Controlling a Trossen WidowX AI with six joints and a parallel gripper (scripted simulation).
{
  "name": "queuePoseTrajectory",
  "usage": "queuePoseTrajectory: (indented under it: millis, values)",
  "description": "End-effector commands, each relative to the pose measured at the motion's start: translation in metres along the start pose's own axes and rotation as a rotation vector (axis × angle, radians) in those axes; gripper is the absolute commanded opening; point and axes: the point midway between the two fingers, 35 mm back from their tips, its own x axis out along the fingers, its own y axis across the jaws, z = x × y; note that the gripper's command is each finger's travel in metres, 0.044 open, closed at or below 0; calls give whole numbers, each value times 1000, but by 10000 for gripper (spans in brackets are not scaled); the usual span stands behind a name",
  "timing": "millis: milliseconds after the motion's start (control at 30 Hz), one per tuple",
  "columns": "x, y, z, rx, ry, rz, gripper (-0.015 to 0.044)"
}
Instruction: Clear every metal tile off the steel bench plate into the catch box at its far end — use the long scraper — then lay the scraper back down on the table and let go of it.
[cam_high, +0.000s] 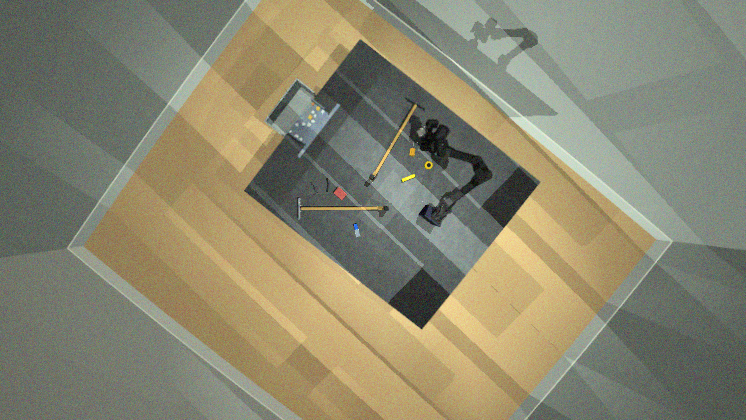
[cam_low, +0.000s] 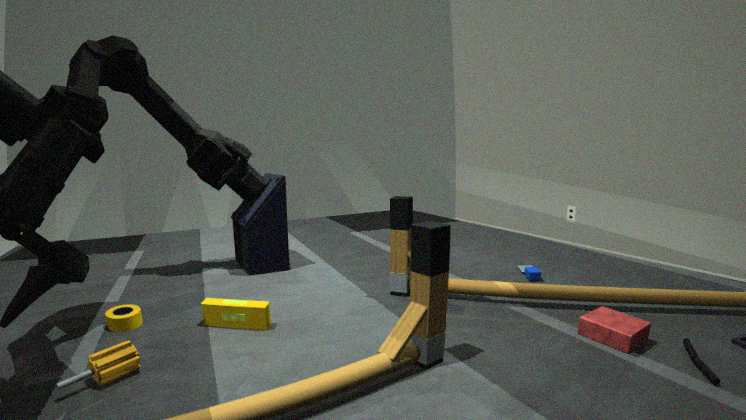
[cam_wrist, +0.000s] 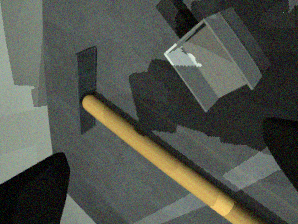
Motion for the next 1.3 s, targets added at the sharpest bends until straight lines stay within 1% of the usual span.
queuePoseTrajectory:
  millis: [0, 600, 1267]
  values:
    - [-9, -2, -22, -63, 45, -6, 440]
    - [-59, -8, -105, -320, 238, 7, 440]
    - [-130, -21, -180, -621, 438, 77, 440]
